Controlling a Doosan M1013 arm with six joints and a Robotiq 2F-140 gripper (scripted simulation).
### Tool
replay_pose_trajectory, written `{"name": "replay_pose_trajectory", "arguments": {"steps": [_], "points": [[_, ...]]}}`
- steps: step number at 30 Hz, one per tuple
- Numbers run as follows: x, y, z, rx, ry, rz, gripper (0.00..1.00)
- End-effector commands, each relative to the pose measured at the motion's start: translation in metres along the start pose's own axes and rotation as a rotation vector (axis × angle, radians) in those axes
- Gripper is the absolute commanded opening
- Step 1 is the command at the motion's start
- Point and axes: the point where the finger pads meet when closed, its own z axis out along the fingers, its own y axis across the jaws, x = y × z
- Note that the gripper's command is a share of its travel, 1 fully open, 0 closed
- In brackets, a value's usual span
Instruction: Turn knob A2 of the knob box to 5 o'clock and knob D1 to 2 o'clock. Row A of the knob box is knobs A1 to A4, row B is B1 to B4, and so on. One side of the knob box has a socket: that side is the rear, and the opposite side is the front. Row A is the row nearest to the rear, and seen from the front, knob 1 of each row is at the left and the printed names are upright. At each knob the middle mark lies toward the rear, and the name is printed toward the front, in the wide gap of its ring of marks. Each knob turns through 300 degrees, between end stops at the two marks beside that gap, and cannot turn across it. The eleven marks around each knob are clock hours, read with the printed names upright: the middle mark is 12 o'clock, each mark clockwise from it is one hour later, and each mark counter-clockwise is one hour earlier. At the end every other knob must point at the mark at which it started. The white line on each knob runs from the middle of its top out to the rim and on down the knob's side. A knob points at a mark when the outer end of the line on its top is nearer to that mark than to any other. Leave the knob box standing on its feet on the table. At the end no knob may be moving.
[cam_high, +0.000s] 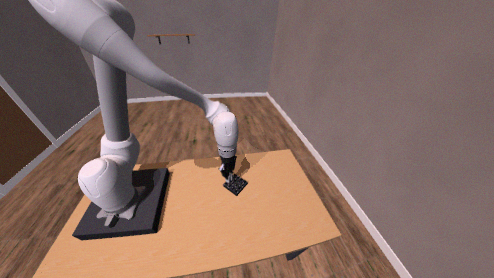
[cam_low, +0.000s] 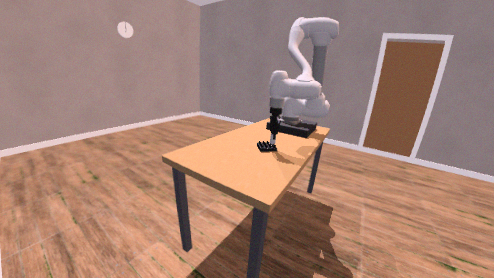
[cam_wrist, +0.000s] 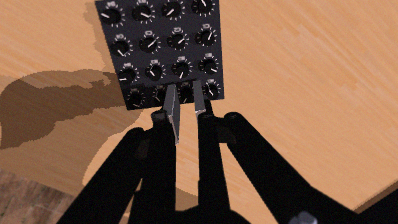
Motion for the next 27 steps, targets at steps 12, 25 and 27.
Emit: {"name": "replay_pose_trajectory", "arguments": {"steps": [12, 25, 27], "points": [[0.0, 0.0, -0.0001, 0.0, 0.0, 0.0, 0.05], [0.0, 0.0, -0.0001, 0.0, 0.0, 0.0, 0.05], [0.0, 0.0, -0.0001, 0.0, 0.0, 0.0, 0.05]]}}
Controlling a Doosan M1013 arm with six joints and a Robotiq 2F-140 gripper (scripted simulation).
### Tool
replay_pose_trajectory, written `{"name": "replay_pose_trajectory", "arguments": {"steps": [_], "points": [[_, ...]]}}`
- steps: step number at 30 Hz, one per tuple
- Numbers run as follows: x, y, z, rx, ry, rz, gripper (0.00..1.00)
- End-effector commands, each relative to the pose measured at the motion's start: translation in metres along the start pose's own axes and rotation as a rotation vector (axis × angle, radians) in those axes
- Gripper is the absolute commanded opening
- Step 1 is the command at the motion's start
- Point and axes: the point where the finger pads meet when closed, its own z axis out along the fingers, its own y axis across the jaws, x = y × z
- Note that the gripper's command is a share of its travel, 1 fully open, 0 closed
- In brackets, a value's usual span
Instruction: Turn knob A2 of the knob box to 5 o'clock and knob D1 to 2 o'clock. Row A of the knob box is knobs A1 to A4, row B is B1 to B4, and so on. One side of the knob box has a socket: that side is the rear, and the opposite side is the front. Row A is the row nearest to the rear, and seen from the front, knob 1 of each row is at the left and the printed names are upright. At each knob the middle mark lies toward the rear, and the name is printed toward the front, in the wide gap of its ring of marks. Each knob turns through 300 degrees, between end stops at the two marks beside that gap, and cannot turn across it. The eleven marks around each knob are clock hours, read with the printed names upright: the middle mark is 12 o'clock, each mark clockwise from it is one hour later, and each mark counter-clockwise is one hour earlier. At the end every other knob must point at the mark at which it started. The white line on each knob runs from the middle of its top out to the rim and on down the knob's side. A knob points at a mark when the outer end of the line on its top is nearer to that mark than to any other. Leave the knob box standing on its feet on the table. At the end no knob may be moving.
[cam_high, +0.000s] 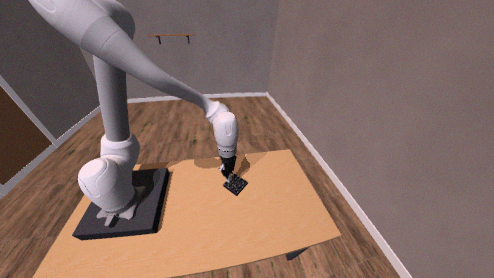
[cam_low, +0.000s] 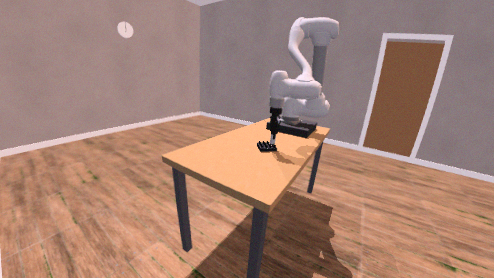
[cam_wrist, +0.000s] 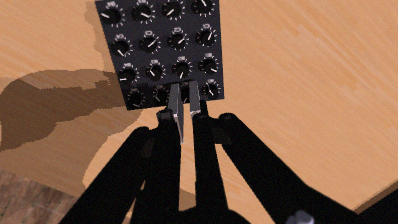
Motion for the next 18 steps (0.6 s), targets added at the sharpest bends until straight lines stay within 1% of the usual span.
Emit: {"name": "replay_pose_trajectory", "arguments": {"steps": [1, 18], "points": [[0.0, 0.0, -0.0001, 0.0, 0.0, 0.0, 0.05], [0.0, 0.0, -0.0001, 0.0, 0.0, 0.01, 0.05]]}}
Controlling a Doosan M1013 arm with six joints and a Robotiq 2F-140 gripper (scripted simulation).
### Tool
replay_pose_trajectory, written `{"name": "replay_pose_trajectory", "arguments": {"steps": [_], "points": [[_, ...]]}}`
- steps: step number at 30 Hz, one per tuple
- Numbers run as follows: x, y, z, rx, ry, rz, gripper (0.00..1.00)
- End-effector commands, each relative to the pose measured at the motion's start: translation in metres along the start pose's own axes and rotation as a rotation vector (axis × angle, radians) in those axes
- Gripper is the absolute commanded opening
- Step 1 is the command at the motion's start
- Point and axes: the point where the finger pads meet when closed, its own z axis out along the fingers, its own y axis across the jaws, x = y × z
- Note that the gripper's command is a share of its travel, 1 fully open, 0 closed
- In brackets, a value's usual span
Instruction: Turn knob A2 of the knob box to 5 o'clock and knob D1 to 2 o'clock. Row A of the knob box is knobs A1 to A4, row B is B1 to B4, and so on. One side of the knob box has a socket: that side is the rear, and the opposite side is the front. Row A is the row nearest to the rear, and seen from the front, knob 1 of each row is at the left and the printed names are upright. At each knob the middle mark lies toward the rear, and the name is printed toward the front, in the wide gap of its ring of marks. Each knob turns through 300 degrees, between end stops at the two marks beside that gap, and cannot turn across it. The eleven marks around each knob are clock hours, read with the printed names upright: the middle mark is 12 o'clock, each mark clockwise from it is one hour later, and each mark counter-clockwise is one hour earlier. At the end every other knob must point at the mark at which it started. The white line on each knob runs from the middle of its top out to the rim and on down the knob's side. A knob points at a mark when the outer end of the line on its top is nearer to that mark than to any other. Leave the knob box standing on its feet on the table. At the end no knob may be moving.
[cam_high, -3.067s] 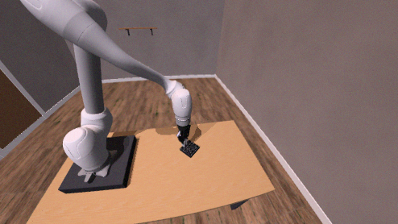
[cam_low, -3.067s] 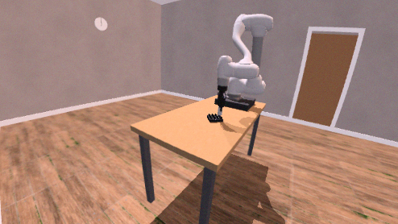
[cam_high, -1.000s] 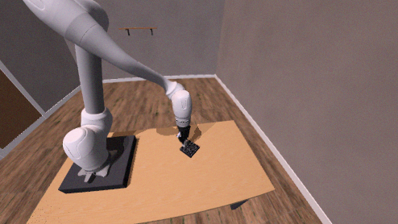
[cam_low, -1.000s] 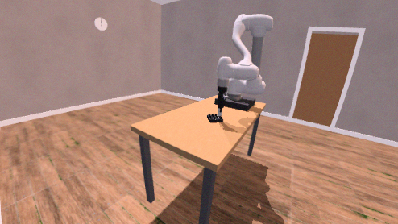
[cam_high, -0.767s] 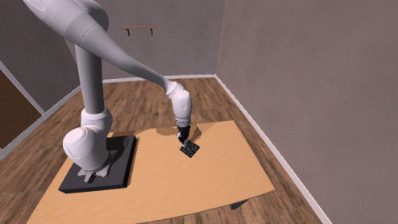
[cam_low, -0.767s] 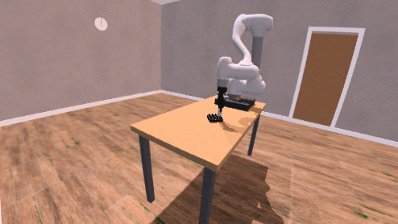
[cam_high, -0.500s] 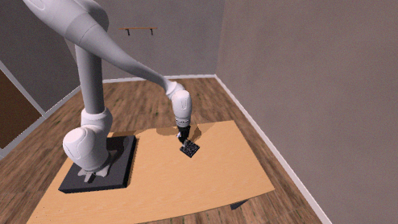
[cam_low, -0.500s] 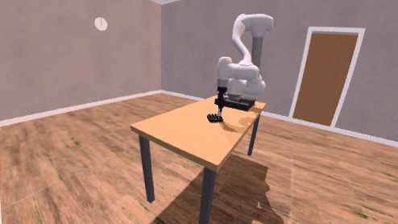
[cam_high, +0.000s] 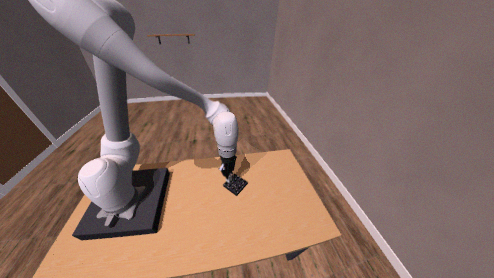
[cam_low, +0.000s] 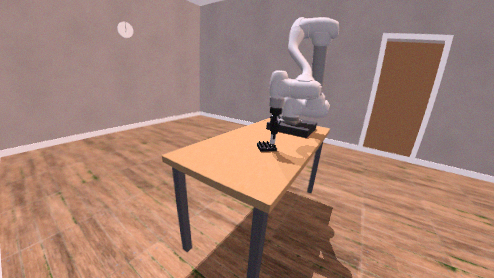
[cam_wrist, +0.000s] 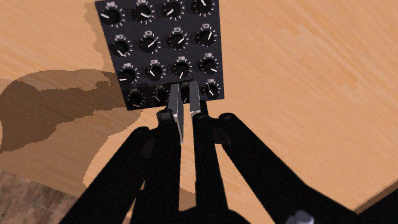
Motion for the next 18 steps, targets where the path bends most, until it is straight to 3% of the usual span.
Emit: {"name": "replay_pose_trajectory", "arguments": {"steps": [1, 18], "points": [[0.0, 0.0, -0.0001, 0.0, 0.0, 0.008, 0.05], [0.0, 0.0, -0.0001, 0.0, 0.0, 0.128, 0.05]]}}
